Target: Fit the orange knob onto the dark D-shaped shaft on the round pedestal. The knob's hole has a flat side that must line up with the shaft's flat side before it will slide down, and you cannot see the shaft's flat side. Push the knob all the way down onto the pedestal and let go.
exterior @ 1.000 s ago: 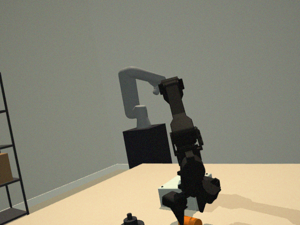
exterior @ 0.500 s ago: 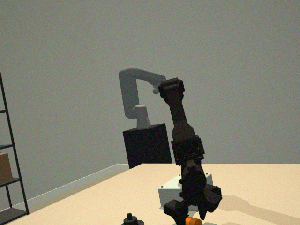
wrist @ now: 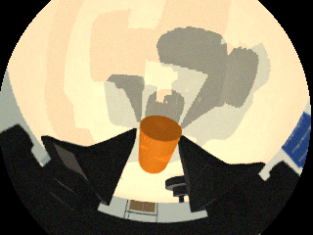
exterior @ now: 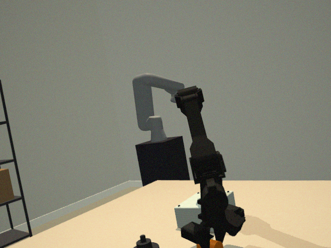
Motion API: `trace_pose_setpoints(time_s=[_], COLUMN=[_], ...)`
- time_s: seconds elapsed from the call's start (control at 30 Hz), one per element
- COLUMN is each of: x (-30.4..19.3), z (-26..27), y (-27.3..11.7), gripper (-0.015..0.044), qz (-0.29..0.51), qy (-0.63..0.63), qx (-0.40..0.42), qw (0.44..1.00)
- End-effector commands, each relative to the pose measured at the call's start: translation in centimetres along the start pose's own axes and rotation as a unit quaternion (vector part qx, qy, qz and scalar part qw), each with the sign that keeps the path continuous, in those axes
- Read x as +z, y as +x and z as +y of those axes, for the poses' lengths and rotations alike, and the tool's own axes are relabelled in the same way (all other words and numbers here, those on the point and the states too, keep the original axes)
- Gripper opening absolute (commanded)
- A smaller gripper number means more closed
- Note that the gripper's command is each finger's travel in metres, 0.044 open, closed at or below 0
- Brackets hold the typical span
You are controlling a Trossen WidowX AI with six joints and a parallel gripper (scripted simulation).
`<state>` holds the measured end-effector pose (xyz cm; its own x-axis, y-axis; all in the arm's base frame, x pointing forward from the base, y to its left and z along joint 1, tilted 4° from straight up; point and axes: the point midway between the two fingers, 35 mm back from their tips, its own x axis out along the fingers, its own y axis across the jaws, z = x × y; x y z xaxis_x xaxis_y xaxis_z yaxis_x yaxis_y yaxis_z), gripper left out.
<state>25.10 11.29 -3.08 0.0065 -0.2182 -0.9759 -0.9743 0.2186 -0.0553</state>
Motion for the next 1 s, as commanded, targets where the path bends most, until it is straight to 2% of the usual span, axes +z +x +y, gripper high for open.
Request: trace_pose_setpoints(time_s=[0.0,0.33,0.47,0.97], x=[-0.1,-0.1,-0.1,-1.6], z=[0.0,0.0,0.0,0.0], y=[0.1,0.1,0.1,-0.8], gripper=[0.0240,0.0180,0.0179,0.0179], qz=[0.003,0.003,-0.002,-0.133], qy=[-0.002,-0.002,-0.002,-0.001], qx=[-0.001,-0.001,-0.001,0.000], qw=[1.000,1.000,1.000,0.991])
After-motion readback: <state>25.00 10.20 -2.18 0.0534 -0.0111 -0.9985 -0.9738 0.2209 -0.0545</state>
